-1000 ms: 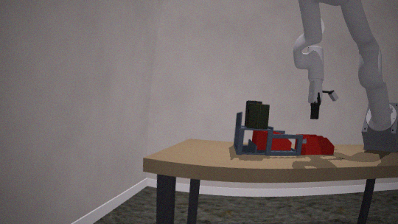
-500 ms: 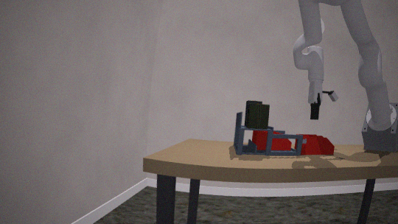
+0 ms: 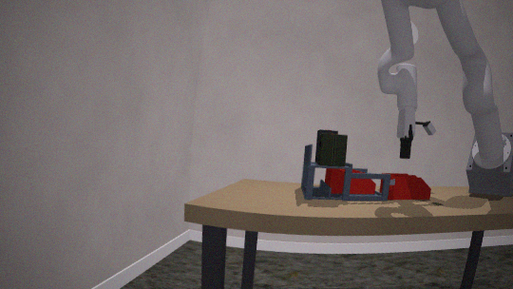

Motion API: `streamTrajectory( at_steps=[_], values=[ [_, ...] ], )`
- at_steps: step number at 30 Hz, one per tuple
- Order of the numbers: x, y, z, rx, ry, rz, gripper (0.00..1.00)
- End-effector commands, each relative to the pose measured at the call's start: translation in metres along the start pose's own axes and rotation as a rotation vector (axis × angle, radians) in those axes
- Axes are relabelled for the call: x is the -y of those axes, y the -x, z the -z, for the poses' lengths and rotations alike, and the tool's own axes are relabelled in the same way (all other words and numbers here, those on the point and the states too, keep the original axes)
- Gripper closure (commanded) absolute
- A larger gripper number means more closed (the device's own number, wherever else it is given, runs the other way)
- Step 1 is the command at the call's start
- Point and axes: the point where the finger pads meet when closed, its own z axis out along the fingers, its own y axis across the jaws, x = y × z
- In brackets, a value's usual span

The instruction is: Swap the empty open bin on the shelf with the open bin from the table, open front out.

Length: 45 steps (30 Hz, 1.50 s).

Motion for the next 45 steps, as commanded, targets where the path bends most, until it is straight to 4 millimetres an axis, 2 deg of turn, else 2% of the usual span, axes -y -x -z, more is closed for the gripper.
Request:
streamTrajectory(
  at_steps=[1, 24, 45],
  values=[
    [0.0, 0.001, -0.008, 0.001, 0.0, 0.0, 0.74],
    [0.0, 0.001, -0.045, 0.001, -0.001, 0.0, 0.74],
    [0.0, 0.001, -0.05, 0.001, -0.001, 0.0, 0.74]
  ],
)
